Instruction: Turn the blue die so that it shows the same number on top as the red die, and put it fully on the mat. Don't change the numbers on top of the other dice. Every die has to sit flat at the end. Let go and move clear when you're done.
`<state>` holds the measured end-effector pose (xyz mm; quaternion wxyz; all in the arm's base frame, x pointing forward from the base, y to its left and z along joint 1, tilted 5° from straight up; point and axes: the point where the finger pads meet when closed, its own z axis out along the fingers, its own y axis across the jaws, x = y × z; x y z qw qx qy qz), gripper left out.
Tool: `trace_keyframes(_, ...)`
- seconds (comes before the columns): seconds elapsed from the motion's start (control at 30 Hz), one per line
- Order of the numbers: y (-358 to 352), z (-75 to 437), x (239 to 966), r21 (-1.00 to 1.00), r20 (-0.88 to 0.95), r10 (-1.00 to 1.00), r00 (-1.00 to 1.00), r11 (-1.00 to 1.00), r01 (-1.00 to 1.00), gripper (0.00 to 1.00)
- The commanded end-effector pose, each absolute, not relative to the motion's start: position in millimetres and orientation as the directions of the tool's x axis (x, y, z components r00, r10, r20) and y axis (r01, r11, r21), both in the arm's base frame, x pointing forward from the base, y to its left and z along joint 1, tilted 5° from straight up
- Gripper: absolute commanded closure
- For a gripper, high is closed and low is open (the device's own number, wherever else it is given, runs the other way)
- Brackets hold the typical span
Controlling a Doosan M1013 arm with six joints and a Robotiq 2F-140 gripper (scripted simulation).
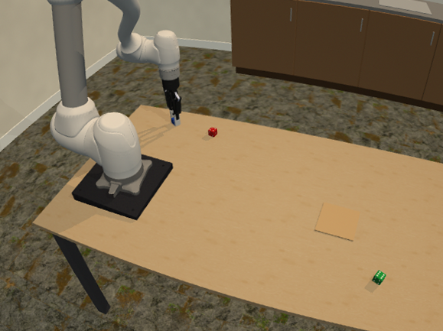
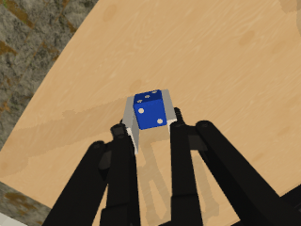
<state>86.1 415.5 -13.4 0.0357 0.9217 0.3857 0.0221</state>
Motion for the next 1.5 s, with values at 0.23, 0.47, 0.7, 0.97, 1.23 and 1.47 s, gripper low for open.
trace_keyframes(0.23,415.4,-13.5,86.0,0.083,0.013,0.713,0.701,-0.700,0.710,0.76)
trace_keyframes(0.47,416.1,-0.2,85.1,0.083,0.013,0.713,0.701,-0.700,0.710,0.76)
trace_keyframes(0.7,418.4,47.8,81.8,0.083,0.013,0.713,0.701,-0.700,0.710,0.76)
trace_keyframes(0.97,420.1,82.0,79.5,0.083,0.013,0.713,0.701,-0.700,0.710,0.76)
trace_keyframes(1.23,420.3,86.2,79.2,0.083,0.013,0.713,0.701,-0.700,0.710,0.76)
trace_keyframes(1.47,420.9,86.4,80.6,0.082,0.013,0.709,0.705,-0.703,0.706,0.76)
